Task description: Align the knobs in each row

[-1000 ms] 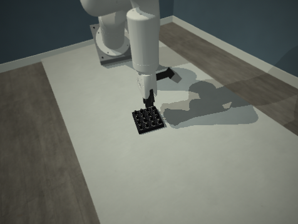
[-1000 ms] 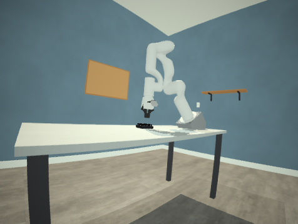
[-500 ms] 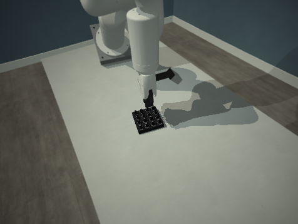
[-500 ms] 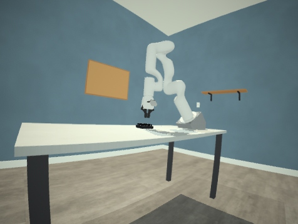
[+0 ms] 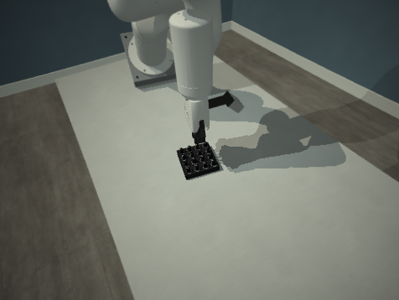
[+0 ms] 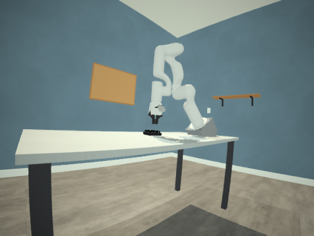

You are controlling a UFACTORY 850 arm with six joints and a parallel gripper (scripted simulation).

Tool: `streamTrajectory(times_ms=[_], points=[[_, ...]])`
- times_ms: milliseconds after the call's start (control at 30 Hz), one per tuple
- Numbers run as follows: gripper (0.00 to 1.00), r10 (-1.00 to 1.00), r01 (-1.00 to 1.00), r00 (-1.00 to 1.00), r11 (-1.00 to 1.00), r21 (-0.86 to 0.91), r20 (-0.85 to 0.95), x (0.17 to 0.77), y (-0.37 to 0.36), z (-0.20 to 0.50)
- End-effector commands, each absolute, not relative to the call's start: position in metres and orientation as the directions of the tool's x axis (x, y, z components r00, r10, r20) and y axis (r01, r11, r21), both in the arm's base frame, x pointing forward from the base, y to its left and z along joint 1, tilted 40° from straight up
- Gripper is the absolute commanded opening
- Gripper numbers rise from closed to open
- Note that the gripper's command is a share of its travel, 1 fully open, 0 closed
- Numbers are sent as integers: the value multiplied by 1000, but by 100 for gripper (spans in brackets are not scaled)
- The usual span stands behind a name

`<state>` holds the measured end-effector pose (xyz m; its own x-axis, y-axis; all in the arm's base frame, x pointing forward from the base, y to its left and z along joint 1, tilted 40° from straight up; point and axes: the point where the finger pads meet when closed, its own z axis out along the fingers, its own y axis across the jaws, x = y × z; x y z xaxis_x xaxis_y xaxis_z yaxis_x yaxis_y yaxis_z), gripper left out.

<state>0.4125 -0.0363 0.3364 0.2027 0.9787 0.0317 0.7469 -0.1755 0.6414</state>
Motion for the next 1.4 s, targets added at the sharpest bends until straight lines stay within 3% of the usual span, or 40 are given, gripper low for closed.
streamTrajectory(times_ms=[0,1367], points=[[19,979,747,202,-175,642,32,413,-36,337],[19,979,746,203,-175,642,32,428,-38,318]])
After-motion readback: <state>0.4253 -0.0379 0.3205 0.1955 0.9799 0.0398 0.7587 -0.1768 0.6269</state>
